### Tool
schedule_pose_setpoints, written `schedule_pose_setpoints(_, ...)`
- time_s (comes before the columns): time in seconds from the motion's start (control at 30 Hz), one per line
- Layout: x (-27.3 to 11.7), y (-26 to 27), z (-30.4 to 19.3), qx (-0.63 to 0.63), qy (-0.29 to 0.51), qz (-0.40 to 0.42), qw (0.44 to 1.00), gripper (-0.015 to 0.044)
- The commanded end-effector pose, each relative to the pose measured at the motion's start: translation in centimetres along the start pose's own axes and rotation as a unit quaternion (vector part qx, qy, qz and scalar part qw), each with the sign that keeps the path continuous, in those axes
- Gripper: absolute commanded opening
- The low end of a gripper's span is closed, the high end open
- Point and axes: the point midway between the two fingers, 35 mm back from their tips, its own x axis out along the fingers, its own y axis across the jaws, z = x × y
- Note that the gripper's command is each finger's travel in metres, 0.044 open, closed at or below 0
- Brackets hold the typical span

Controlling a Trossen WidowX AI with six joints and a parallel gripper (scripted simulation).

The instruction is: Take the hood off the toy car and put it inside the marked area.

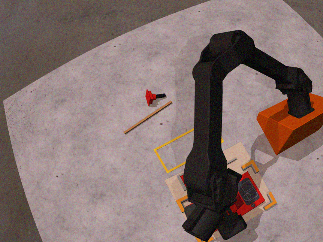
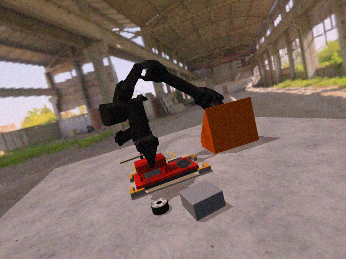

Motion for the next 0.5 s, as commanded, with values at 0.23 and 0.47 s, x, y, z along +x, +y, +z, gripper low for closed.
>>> schedule_pose_setpoints(0.23, -3.4, 0.2, 0.1, 0.0, -0.001, 0.004, 1.0, 0.0)
schedule_pose_setpoints(0.47, -4.1, 0.1, 0.0, -0.002, -0.001, 0.001, 1.0, 0.0)
